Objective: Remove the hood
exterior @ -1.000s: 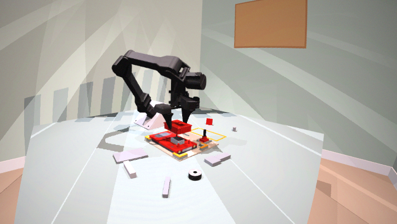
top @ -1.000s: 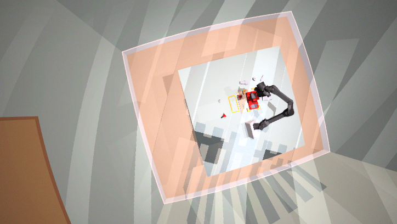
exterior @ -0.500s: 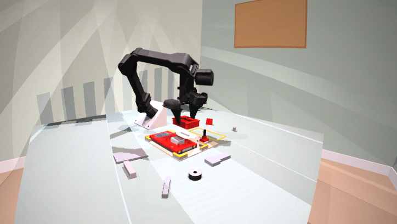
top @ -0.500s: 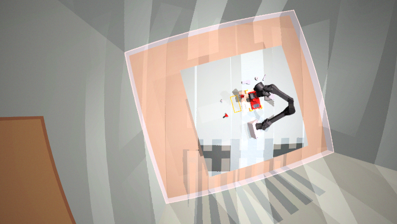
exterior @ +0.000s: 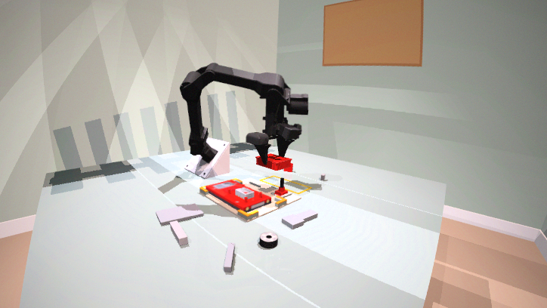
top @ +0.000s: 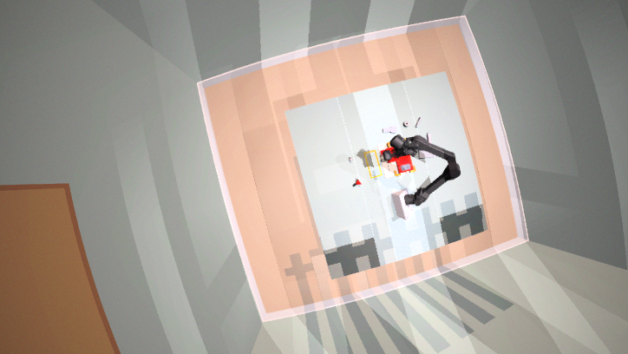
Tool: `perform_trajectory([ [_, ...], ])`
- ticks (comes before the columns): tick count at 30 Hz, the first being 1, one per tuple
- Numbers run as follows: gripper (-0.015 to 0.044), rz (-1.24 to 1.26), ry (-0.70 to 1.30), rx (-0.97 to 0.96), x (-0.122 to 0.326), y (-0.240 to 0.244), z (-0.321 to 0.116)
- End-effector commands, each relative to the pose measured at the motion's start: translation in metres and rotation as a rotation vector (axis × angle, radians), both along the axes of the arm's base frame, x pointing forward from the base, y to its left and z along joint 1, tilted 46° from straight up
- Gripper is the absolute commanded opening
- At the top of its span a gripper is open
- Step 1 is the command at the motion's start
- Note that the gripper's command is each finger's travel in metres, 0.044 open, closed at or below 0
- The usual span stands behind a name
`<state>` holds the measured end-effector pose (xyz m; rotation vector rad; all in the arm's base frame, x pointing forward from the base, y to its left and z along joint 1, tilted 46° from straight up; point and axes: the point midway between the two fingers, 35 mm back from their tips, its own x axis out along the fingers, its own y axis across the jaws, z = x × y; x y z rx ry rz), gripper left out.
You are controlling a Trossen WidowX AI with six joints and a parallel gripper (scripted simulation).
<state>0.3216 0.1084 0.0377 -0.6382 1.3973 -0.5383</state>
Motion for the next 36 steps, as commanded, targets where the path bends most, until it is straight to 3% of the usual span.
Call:
perform_trajectory([
  [1, 0.0000, -0.004, -0.005, 0.007, -0.004, 0.016, -0.013],
  [18, 0.0000, -0.011, -0.010, -0.006, -0.035, 0.070, -0.073],
  [36, 0.0000, -0.011, -0.010, -0.006, -0.033, 0.064, -0.081],
])
